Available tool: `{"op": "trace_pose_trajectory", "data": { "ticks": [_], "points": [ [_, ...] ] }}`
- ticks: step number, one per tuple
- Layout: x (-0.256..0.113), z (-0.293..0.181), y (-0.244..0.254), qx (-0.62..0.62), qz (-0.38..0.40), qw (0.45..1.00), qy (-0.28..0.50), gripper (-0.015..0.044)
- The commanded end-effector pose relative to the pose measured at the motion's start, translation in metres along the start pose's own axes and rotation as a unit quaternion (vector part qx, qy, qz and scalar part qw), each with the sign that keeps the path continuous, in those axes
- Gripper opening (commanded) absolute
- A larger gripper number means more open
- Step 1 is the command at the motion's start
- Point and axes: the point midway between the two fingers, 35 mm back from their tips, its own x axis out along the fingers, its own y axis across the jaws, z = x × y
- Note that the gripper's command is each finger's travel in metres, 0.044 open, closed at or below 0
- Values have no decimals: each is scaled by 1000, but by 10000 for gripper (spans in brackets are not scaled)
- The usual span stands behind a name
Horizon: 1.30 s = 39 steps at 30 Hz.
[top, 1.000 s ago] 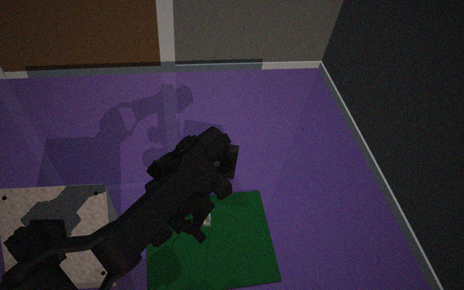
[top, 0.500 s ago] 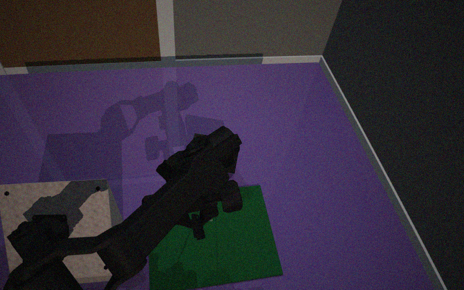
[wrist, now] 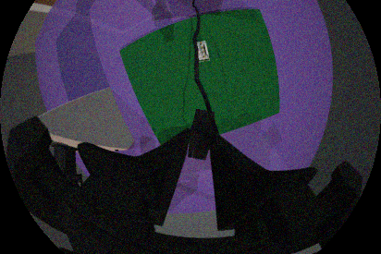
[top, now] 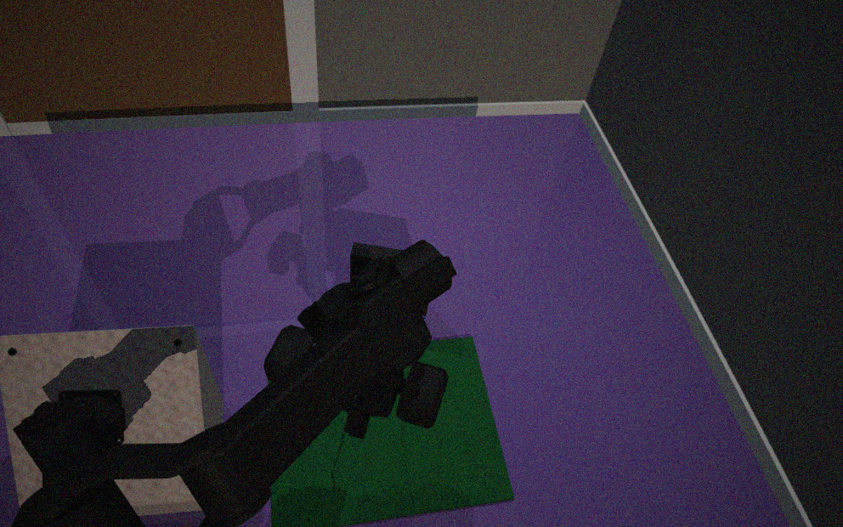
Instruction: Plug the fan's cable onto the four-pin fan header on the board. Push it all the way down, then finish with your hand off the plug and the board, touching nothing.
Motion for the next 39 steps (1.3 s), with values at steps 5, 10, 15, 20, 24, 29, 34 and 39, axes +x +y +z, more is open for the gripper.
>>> {"op": "trace_pose_trajectory", "data": {
  "ticks": [5, 10, 15, 20, 24, 29, 34, 39],
  "points": [
    [-1, -1, -4, 135, 21, 991, -8, 0],
    [-1, -2, -5, 193, 31, 981, -10, 0],
    [0, -2, -4, 194, 34, 980, -12, 0],
    [6, -2, 0, 196, 57, 978, -28, 0],
    [11, -2, 3, 198, 75, 976, -43, 0],
    [18, -1, 7, 201, 98, 972, -65, 0],
    [24, 0, 11, 204, 120, 968, -90, 0],
    [29, 1, 14, 206, 140, 961, -118, 0]
  ]
}}
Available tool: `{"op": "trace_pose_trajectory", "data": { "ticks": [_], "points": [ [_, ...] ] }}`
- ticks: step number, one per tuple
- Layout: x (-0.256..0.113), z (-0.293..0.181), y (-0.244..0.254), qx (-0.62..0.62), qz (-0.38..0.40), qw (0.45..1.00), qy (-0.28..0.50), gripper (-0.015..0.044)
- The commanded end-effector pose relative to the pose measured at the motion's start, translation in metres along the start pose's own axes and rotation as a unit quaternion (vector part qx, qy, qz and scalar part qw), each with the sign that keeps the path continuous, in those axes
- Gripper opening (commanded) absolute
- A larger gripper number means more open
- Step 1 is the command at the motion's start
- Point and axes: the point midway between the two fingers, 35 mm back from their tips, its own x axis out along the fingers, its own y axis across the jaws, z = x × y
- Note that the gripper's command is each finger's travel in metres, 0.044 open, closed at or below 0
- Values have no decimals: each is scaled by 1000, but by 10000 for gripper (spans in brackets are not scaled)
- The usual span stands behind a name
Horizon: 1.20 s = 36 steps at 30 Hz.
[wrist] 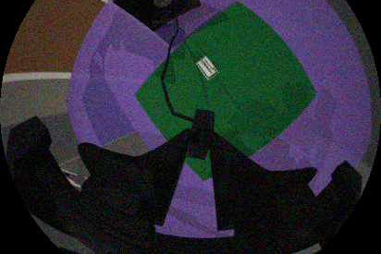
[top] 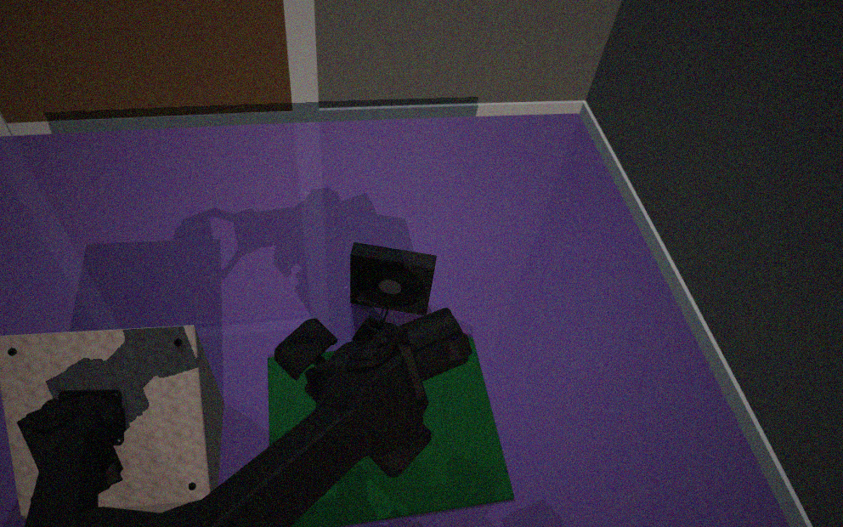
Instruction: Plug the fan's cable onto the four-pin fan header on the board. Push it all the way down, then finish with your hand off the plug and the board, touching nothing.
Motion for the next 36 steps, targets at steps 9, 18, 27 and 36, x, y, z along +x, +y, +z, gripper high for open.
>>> {"op": "trace_pose_trajectory", "data": {
  "ticks": [9, 18, 27, 36],
  "points": [
    [13, -2, 4, 2, 56, 996, -64, 0],
    [19, -3, 6, 2, 87, 989, -119, 0],
    [23, -2, 6, 1, 106, 978, -179, 0],
    [25, -2, 4, -3, 114, 964, -241, 0]
  ]
}}
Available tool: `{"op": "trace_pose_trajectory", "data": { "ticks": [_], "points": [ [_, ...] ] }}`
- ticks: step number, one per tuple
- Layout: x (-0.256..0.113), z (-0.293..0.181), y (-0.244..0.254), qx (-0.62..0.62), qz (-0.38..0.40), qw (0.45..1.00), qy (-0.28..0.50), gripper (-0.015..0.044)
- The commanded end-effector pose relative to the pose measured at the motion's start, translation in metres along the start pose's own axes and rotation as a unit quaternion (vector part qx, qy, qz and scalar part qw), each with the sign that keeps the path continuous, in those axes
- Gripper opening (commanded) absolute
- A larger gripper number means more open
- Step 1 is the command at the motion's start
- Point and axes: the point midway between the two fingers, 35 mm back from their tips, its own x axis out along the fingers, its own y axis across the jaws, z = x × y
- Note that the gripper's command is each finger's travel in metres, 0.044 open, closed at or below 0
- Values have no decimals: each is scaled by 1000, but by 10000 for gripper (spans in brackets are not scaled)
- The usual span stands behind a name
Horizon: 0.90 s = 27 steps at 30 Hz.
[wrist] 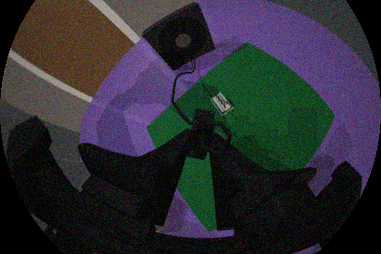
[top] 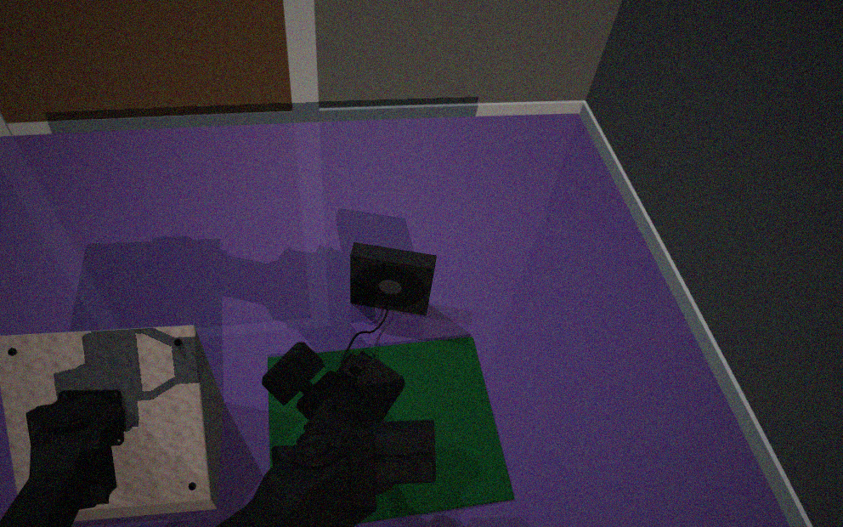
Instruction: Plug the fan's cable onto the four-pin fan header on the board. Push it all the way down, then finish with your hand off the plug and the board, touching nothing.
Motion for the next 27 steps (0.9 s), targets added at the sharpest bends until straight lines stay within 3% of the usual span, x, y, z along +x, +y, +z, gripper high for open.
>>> {"op": "trace_pose_trajectory", "data": {
  "ticks": [1, 27],
  "points": [
    [0, -1, 0, -6, 4, 1000, -28, 0],
    [-12, -2, -8, -60, -26, 976, -210, 0]
  ]
}}
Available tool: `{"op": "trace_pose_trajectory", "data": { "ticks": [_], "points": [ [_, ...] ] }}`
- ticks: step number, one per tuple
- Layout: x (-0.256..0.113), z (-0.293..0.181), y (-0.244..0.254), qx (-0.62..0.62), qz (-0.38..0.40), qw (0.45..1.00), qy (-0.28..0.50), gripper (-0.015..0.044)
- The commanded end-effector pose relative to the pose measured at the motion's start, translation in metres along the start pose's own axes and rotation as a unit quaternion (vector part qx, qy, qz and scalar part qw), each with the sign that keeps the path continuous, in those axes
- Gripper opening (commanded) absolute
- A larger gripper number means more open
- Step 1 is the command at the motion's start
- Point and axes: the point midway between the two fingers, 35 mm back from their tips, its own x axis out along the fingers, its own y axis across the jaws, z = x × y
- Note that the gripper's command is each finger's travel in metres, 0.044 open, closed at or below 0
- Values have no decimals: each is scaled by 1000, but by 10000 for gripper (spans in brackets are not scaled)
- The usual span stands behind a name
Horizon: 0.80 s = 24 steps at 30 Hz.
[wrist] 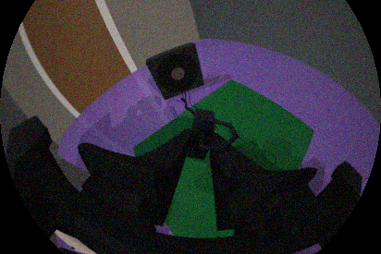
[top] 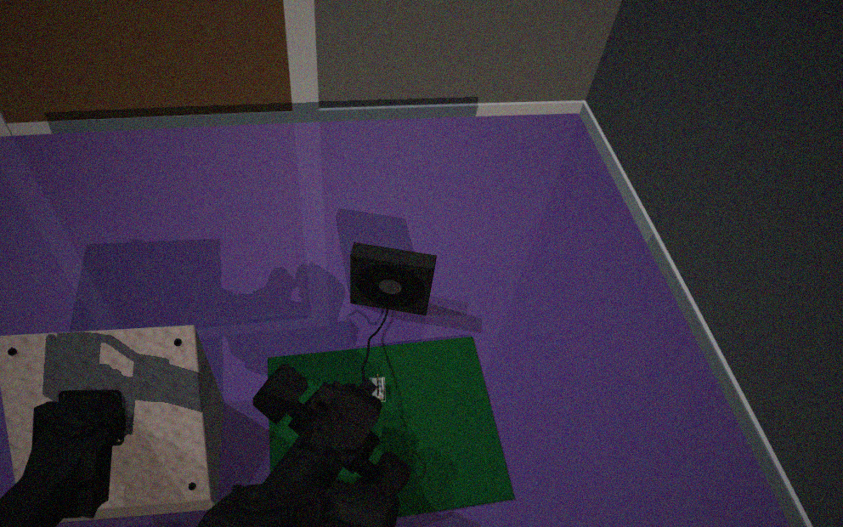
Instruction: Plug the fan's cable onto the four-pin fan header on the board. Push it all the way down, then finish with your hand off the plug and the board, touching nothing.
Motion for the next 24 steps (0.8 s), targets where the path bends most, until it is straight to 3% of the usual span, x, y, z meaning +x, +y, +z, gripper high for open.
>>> {"op": "trace_pose_trajectory", "data": {
  "ticks": [1, 24],
  "points": [
    [-3, 0, 0, -13, -8, 1000, -27, 0],
    [-28, 2, -4, -105, -88, 977, -161, 0]
  ]
}}
